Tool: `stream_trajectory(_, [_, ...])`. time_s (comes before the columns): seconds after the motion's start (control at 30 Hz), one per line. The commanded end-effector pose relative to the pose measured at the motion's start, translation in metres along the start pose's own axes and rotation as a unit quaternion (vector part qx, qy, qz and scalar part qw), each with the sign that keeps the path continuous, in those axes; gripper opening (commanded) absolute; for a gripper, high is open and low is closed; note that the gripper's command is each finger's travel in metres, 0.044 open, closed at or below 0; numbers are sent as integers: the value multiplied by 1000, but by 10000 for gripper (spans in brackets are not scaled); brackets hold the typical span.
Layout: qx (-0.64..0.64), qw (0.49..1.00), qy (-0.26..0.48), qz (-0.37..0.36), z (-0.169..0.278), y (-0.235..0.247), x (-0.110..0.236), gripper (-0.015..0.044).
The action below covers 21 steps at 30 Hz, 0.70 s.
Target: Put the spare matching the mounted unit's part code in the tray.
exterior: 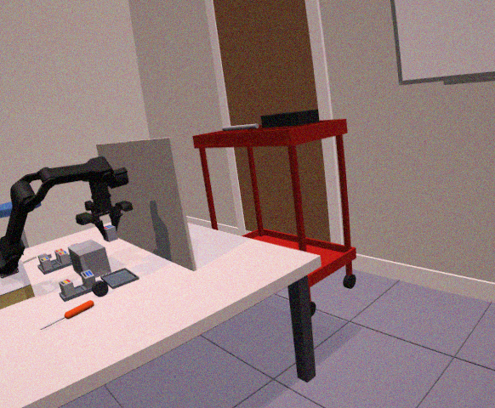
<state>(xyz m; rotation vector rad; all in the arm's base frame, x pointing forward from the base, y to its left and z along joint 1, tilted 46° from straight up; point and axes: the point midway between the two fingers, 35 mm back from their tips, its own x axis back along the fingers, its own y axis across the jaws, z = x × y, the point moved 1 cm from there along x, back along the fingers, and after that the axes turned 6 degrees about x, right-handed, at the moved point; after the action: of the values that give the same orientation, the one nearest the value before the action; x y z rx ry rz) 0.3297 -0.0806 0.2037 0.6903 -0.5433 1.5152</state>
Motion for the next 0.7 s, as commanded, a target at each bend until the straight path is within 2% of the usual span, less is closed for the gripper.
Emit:
stream_trajectory(0.0, [2,1000,2,-1,0,0,-5,0])
stream_trajectory(0.67, [2,1000,1,-1,0,-3,-22,0])
